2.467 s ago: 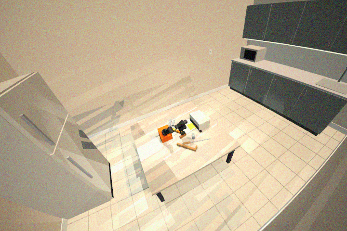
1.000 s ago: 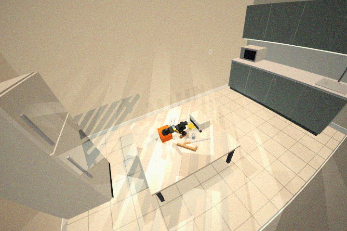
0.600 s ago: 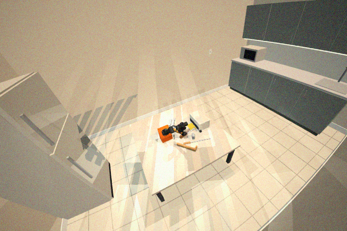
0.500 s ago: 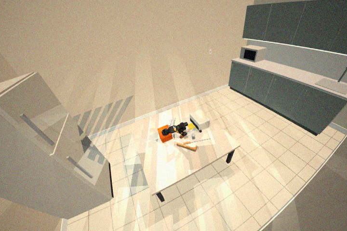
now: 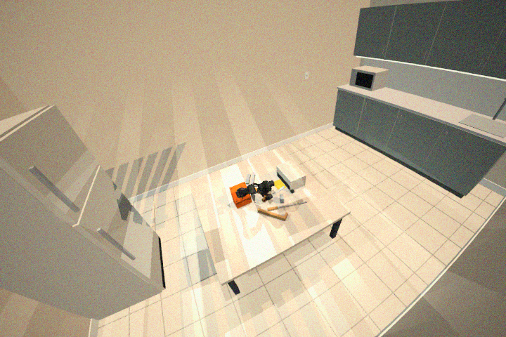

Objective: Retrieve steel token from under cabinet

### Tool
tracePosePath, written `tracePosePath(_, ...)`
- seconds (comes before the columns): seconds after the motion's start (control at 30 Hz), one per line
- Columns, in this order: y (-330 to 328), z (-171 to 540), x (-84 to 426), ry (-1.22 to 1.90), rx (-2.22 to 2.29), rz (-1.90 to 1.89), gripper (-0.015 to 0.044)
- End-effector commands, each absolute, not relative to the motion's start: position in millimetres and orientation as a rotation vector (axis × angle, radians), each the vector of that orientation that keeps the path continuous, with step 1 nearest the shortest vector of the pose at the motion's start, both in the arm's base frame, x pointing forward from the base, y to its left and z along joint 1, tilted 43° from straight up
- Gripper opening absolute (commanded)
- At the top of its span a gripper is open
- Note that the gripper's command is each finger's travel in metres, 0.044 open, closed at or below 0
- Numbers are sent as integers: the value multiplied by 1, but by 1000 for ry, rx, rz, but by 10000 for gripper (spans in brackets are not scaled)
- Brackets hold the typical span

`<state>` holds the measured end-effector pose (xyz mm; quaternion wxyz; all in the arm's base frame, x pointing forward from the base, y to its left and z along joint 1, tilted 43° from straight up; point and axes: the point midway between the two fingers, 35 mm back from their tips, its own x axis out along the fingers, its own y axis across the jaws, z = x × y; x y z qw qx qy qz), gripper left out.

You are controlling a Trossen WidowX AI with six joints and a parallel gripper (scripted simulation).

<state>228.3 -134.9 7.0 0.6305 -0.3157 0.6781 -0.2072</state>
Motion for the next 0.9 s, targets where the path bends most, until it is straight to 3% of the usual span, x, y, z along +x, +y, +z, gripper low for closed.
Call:
tracePosePath(0.0,-140,1,226,1559,-724,-470,270)
tracePosePath(0.3,-146,-5,225,1559,-725,-472,270)
tracePosePath(0.47,-145,-2,226,1555,-724,-477,139)
tracePosePath(0.73,-145,-2,226,1555,-724,-477,85)
tracePosePath(0.87,-145,-2,226,1555,-724,-477,0)
